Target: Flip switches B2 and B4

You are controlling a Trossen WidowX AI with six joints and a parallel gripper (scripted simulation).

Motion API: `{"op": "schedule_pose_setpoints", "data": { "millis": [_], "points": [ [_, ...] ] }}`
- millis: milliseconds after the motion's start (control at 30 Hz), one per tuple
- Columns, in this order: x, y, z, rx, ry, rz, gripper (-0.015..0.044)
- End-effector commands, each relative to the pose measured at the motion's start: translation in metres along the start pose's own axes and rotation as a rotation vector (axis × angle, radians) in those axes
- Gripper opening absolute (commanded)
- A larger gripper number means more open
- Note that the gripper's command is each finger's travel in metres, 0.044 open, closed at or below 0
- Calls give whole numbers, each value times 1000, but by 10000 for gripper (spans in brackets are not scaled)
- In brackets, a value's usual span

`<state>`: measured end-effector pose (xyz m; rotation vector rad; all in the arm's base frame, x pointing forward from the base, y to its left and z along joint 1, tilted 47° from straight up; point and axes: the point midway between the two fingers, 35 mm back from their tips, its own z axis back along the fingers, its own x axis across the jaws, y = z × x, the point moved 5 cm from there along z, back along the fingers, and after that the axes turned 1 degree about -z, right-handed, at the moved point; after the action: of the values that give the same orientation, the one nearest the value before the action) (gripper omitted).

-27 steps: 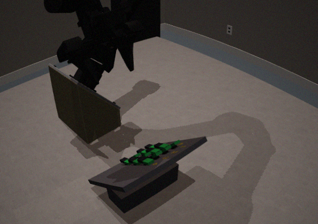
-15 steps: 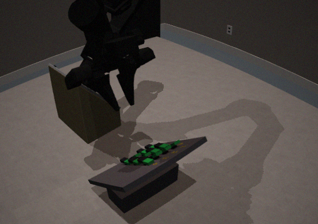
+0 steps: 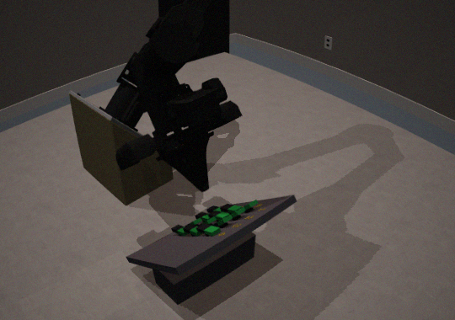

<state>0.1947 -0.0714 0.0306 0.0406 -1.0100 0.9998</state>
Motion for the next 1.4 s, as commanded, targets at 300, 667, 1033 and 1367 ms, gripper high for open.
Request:
{"op": "schedule_pose_setpoints", "data": {
  "millis": [300, 667, 1033, 1367],
  "points": [
    [2, 6, -19, -1, -3, -15, 0],
    [1, 7, -32, -1, -2, -15, 0],
    [1, 7, -33, -1, -3, -15, 0],
    [1, 7, -33, -1, -3, -15, 0]
  ]
}}
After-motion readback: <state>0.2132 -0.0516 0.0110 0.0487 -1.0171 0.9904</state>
